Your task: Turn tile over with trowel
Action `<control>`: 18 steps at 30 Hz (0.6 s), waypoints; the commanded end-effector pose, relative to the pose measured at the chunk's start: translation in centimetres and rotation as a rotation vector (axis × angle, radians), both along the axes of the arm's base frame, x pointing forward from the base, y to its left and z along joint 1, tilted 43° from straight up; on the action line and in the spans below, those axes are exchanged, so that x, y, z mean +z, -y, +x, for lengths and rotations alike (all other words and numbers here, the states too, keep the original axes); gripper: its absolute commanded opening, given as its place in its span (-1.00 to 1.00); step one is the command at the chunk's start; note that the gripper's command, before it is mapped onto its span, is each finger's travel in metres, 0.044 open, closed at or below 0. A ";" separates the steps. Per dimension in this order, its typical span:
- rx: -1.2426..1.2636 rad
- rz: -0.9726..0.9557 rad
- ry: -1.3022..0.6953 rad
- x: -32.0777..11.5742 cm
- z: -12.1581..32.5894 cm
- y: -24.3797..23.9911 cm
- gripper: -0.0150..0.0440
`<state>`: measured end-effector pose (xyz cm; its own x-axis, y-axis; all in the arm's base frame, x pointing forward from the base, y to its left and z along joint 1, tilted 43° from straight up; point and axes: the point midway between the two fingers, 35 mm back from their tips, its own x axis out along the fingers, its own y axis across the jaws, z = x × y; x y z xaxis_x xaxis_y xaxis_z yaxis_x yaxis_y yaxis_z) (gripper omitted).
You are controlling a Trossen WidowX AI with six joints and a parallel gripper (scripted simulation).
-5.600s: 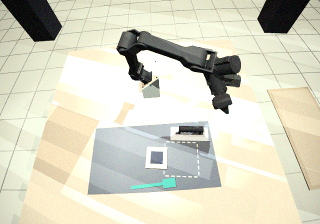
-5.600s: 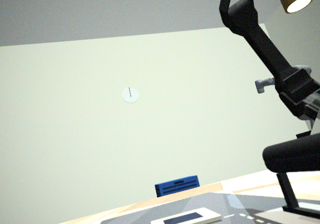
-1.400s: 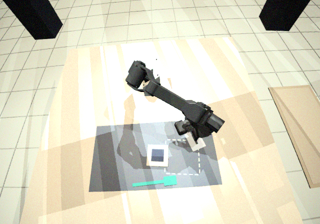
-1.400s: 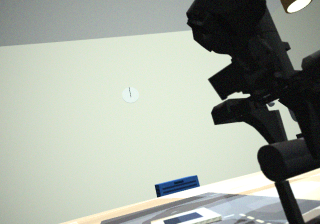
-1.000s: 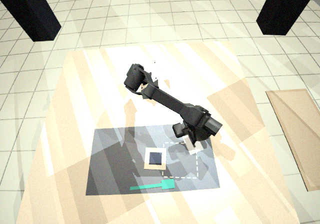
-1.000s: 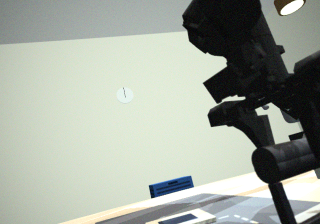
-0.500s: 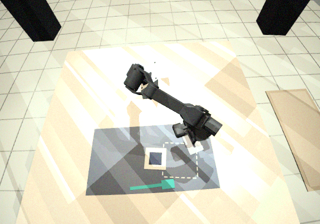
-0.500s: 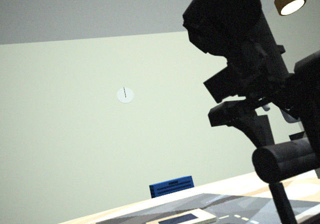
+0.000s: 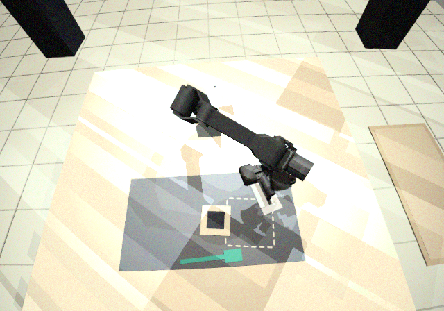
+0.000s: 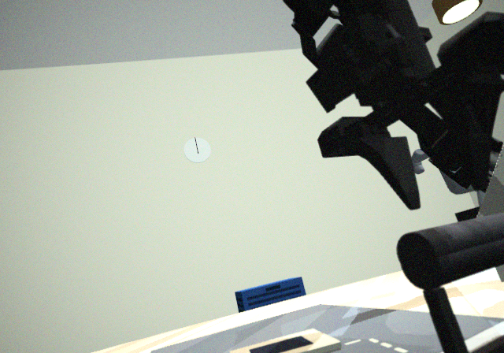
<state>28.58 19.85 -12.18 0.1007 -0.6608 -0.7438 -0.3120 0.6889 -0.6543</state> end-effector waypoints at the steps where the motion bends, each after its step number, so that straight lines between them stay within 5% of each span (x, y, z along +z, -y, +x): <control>1: -0.002 0.002 -0.002 -0.2 0.0 0.1 0.42; 18: 0.024 -0.001 -0.025 -2.3 0.1 2.0 0.42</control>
<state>28.85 18.33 -14.13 0.0984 -0.6552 -0.7490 -0.3330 0.6876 -0.6452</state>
